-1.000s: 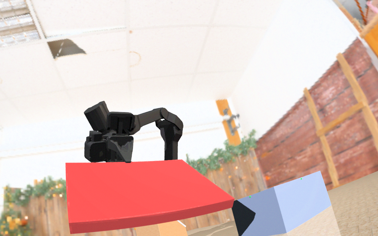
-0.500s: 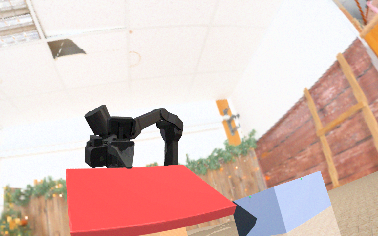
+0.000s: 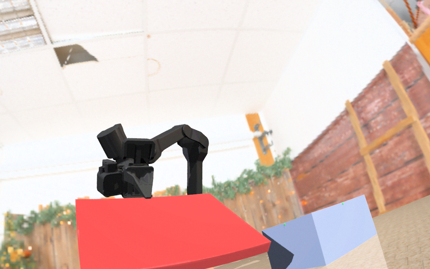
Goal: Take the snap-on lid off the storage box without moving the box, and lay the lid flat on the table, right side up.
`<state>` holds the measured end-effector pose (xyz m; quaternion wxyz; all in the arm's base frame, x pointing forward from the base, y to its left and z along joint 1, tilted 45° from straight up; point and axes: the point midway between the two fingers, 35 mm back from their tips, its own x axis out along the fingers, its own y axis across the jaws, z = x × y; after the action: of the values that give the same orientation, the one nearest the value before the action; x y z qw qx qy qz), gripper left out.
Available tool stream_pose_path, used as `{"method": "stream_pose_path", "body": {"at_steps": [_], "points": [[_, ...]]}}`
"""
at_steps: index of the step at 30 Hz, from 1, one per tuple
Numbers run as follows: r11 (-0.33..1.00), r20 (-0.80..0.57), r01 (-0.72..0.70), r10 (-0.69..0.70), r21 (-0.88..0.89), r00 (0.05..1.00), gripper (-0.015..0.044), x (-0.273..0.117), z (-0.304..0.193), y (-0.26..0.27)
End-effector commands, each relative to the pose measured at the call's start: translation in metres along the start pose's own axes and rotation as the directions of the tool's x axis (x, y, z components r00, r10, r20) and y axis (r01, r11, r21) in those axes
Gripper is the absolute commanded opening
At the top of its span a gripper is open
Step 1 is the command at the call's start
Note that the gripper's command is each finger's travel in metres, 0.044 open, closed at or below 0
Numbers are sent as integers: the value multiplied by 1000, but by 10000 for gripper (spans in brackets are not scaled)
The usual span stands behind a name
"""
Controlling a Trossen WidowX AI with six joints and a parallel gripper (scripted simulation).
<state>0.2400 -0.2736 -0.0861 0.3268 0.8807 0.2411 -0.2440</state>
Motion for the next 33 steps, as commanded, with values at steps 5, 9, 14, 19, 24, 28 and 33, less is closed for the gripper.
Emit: {"method": "stream_pose_path", "body": {"at_steps": [5, 9, 14, 19, 24, 28, 33], "points": [[1000, -7, -5, 5, 3, 1000, 0, 5, -1, -5], [1000, -7, -5, 5, 3, 1000, 0, 7, -1, -8], [1000, -7, -5, 5, 3, 1000, 0, 10, -1, -11], [1000, -7, -5, 5, 3, 1000, 0, 12, -1, -14], [1000, -8, -5, 5, 3, 1000, 0, 15, -1, -17], [1000, -8, -5, 5, 3, 1000, 0, 17, -1, -19], [1000, -8, -5, 5, 3, 1000, 0, 19, -1, -22]]}}
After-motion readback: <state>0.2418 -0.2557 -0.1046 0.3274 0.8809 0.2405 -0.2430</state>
